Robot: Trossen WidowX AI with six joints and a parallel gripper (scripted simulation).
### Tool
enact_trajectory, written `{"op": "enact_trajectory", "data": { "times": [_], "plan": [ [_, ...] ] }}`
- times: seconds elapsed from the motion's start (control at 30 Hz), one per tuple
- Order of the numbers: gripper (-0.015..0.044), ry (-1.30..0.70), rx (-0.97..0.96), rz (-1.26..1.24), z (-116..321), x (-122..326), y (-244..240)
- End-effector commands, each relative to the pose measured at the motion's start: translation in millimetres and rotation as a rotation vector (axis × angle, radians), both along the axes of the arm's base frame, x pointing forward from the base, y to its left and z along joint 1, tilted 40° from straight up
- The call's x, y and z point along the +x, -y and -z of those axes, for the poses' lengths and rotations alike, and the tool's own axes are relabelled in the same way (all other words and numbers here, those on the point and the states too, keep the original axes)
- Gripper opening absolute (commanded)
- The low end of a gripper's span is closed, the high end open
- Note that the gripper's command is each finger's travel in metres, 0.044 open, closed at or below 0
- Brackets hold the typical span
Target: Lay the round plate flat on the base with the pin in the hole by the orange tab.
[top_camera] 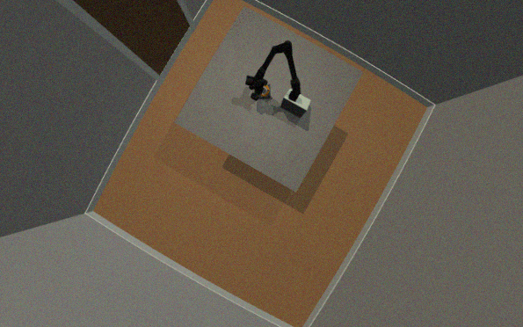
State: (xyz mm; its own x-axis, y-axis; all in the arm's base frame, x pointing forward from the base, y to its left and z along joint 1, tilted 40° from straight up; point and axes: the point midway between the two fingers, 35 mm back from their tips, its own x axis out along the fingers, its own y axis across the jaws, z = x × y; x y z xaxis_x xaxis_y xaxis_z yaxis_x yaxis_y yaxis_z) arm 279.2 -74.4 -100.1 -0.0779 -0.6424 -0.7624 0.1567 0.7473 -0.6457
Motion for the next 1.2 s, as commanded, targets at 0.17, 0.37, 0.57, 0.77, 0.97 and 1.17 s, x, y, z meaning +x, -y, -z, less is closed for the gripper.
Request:
{"op": "enact_trajectory", "data": {
  "times": [0.17,0.37,0.57,0.77,0.97,1.17],
  "plan": [
    [0.0,-0.014,0.007,0.006,2.1,-7.4,-0.6],
    [0.0,-0.014,0.007,0.006,2.3,-8.2,-0.9],
    [0.0,-0.014,0.007,0.006,2.4,-9.0,-1.2],
    [0.0,-0.014,0.007,0.006,2.6,-10.0,-1.5],
    [0.0,-0.014,0.007,0.006,2.7,-11.0,-1.8],
    [0.0,-0.014,0.007,0.006,2.9,-12.3,-2.2]
  ]
}}
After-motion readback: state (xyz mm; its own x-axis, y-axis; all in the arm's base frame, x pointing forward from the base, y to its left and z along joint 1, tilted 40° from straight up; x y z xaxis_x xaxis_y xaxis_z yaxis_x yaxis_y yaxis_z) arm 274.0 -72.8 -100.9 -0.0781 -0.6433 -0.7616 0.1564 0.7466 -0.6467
